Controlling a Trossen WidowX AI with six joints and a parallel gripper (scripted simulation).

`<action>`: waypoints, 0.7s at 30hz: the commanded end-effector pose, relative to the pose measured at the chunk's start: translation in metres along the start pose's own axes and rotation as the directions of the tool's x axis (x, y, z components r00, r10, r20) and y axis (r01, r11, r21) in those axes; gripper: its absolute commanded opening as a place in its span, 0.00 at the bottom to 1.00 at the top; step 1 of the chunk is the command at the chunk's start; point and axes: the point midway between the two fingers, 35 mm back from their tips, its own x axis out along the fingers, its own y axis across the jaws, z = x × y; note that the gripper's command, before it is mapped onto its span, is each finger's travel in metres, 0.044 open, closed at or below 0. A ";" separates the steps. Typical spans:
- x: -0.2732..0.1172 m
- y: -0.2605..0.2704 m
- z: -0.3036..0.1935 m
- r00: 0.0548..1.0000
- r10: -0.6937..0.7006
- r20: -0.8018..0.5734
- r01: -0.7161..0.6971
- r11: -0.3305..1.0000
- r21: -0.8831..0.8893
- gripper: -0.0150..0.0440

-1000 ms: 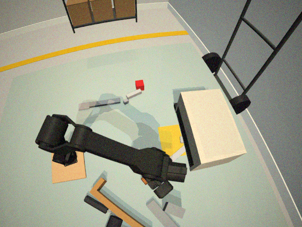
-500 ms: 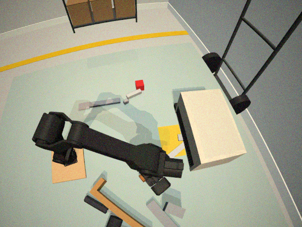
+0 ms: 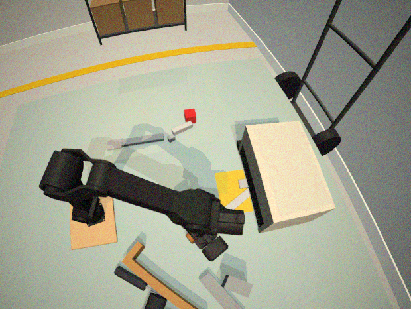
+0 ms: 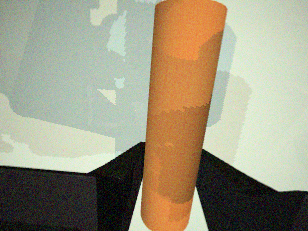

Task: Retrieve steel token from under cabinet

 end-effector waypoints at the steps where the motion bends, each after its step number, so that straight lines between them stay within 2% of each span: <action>1: 0.001 0.008 0.001 1.000 0.010 0.004 -0.010 1.000 -0.004 0.25; 21: 0.001 0.010 -0.015 1.000 0.010 0.003 -0.010 1.000 -0.004 0.25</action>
